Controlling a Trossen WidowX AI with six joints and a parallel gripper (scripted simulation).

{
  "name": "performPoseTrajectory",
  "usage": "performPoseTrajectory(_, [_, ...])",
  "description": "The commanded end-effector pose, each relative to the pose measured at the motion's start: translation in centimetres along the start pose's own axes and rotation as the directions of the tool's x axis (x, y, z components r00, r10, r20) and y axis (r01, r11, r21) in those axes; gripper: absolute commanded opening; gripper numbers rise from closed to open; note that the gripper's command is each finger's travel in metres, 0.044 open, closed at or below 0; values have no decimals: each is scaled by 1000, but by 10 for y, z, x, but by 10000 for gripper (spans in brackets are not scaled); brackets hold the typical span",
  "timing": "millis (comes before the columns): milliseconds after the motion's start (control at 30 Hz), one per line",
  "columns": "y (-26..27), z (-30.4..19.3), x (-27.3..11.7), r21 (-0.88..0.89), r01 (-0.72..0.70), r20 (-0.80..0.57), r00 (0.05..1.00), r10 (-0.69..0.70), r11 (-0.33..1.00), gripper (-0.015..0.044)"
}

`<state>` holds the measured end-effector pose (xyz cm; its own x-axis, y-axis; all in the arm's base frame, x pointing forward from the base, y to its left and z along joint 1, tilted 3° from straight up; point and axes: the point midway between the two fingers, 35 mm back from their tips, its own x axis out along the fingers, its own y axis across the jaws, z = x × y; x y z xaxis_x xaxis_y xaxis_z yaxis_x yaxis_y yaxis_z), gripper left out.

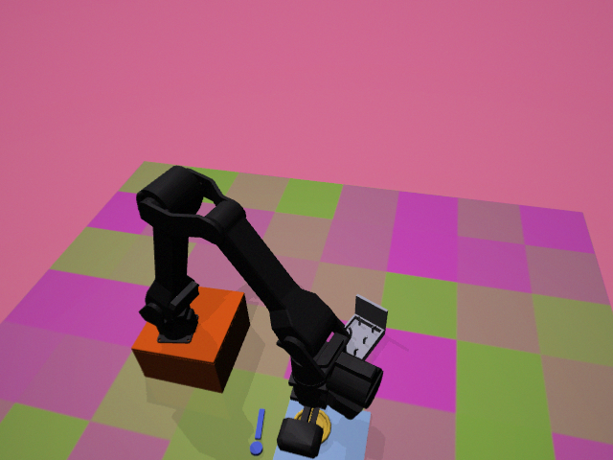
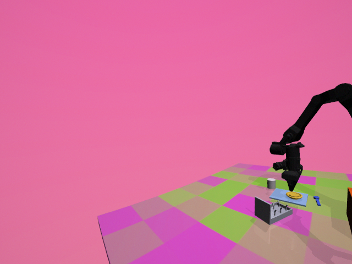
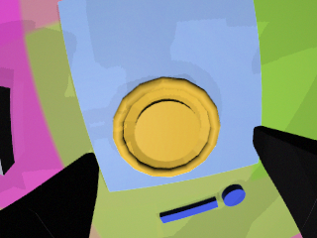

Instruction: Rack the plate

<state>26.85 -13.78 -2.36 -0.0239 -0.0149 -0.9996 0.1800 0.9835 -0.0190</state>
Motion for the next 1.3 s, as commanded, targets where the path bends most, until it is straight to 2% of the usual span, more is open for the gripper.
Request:
performPoseTrajectory(0, [1, -2, 10, -4, -7, -8, 1000, 7, 1000, 400])
performPoseTrajectory(767, [2, -6, 44, -4, -8, -8, 1000, 7, 1000, 400])
performPoseTrajectory(1033, [2, -6, 44, -4, -8, -8, 1000, 7, 1000, 381])
performPoseTrajectory(1267, [2, -6, 44, -4, -8, -8, 1000, 7, 1000, 335])
